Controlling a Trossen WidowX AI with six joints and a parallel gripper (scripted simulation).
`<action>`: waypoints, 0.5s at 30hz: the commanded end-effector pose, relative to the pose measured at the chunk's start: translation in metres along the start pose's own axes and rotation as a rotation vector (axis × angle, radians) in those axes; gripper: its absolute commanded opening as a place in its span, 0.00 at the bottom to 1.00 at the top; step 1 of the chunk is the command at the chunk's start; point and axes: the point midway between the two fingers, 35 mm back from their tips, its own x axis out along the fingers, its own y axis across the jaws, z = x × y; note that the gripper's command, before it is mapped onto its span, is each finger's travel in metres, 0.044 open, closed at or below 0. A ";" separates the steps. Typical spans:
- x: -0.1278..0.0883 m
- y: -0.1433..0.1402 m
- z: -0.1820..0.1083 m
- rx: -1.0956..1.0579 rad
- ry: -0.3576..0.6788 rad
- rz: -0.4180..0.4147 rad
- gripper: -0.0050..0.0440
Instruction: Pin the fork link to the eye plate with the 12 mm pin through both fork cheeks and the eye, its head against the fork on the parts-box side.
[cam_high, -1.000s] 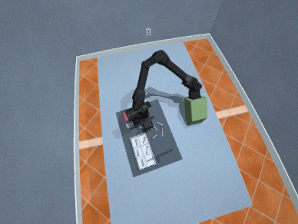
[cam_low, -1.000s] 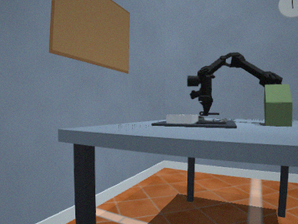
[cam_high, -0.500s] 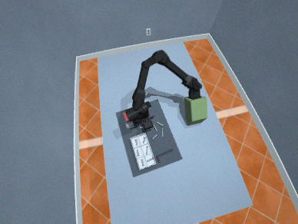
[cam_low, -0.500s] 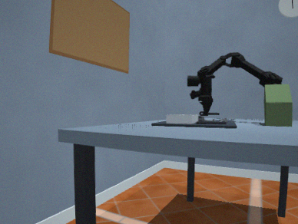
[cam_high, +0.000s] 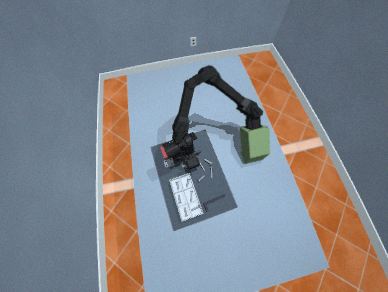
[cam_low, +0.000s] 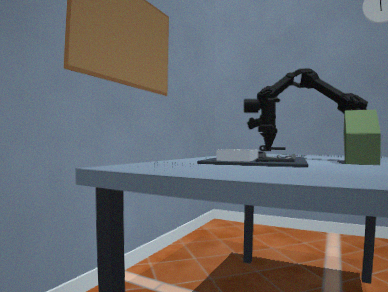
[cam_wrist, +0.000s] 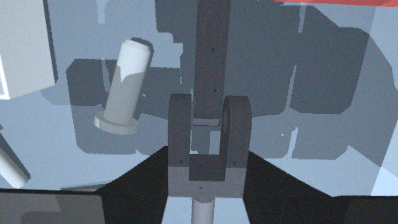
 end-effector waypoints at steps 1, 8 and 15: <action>-0.007 -0.003 0.008 0.014 -0.027 -0.002 0.00; -0.004 -0.002 0.005 0.007 -0.021 -0.003 0.00; -0.001 -0.002 0.004 0.004 -0.018 -0.004 0.00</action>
